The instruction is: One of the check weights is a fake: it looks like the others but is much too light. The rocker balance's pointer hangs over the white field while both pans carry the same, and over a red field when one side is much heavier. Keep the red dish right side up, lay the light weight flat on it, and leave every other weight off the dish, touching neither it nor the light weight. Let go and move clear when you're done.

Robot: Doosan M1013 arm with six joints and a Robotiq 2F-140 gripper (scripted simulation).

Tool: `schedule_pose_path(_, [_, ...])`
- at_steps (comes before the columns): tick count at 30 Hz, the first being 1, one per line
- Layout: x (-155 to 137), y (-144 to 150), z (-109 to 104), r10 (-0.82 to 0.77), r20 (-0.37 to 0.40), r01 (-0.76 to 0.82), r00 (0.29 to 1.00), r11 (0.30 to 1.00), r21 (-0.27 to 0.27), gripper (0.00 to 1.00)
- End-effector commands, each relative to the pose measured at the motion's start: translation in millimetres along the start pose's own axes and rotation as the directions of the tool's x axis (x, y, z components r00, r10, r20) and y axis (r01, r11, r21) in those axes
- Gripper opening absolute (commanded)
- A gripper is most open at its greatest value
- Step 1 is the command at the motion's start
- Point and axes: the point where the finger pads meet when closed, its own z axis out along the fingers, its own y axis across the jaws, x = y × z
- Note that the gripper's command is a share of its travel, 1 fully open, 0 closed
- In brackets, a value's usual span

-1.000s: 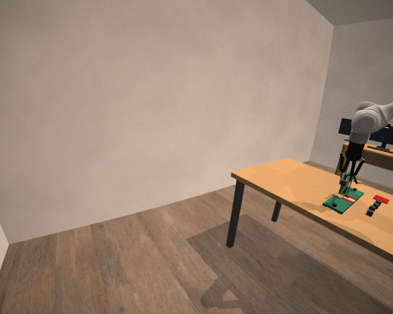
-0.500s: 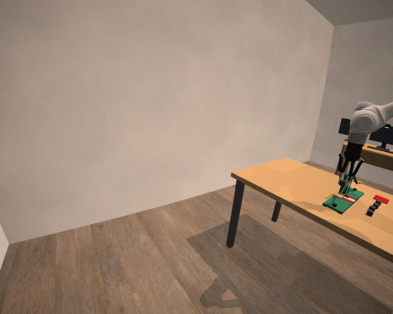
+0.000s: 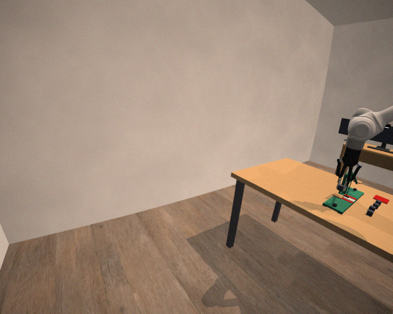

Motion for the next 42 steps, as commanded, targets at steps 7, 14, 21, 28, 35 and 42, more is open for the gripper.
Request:
schedule_pose_path(7, [0, 0, 26, 0.001, 0.004, -0.001, 1.000, 1.000, -0.001, 0.24])
schedule_pose_path(14, [0, 0, 32, 0.001, 0.004, -0.001, 1.000, 1.000, -0.001, 0.24])
schedule_pose_path(21, [0, 0, 32, 0.001, 0.004, -0.001, 1.000, 1.000, -0.001, 0.24])
schedule_pose_path(28, [0, 0, 32, 0.001, 0.004, -0.001, 1.000, 1.000, -0.001, 0.24])
schedule_pose_path(35, [0, 0, 32, 0.001, 0.004, -0.001, 1.000, 1.000, -0.001, 0.24])
schedule_pose_path(42, [0, 0, 32, 0.001, 0.004, -0.001, 1.000, 1.000, -0.001, 0.24])
